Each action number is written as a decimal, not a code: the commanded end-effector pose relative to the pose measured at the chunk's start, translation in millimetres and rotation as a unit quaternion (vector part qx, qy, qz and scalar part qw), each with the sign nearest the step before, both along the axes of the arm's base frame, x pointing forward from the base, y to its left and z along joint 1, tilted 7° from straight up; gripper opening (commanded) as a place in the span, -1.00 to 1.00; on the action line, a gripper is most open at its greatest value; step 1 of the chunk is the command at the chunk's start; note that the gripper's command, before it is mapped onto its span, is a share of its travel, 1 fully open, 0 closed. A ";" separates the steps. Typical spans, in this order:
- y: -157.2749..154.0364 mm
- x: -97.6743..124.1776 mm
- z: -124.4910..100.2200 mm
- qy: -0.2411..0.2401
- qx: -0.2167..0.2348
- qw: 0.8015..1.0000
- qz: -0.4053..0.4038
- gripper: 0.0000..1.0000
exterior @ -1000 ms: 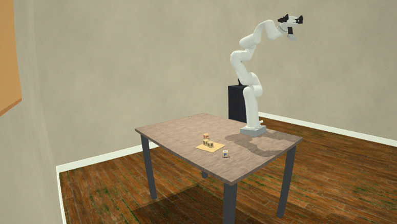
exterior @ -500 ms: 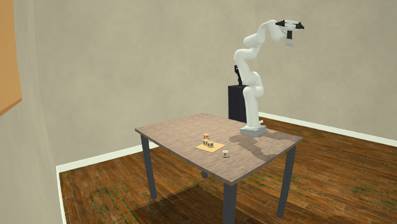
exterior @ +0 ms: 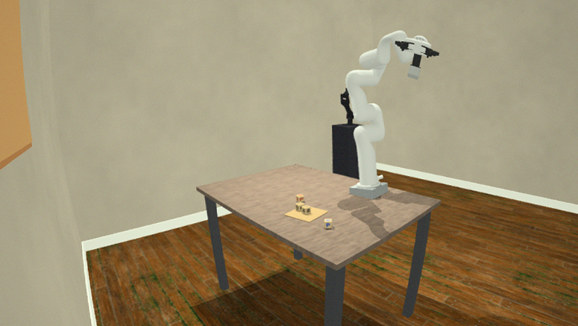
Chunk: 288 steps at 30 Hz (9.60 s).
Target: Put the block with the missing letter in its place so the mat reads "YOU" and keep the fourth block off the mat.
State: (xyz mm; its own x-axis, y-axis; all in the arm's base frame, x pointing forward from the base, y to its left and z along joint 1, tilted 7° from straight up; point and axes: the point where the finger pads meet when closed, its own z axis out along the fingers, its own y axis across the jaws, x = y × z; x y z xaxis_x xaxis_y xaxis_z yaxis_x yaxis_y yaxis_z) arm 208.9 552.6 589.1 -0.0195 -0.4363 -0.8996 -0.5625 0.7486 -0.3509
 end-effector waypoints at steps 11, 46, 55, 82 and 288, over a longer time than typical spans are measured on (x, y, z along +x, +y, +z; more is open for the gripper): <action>-13.2 87.0 -78.3 0.044 -0.131 0.986 -0.097 1.00; -114.8 212.2 -261.9 0.219 -0.397 0.862 -0.225 1.00; -142.2 225.3 -297.6 0.266 -0.441 0.824 -0.235 1.00; -252.7 237.0 -422.2 0.474 -0.560 0.646 -0.214 1.00; -545.7 207.9 -471.5 0.651 -0.574 0.481 -0.125 1.00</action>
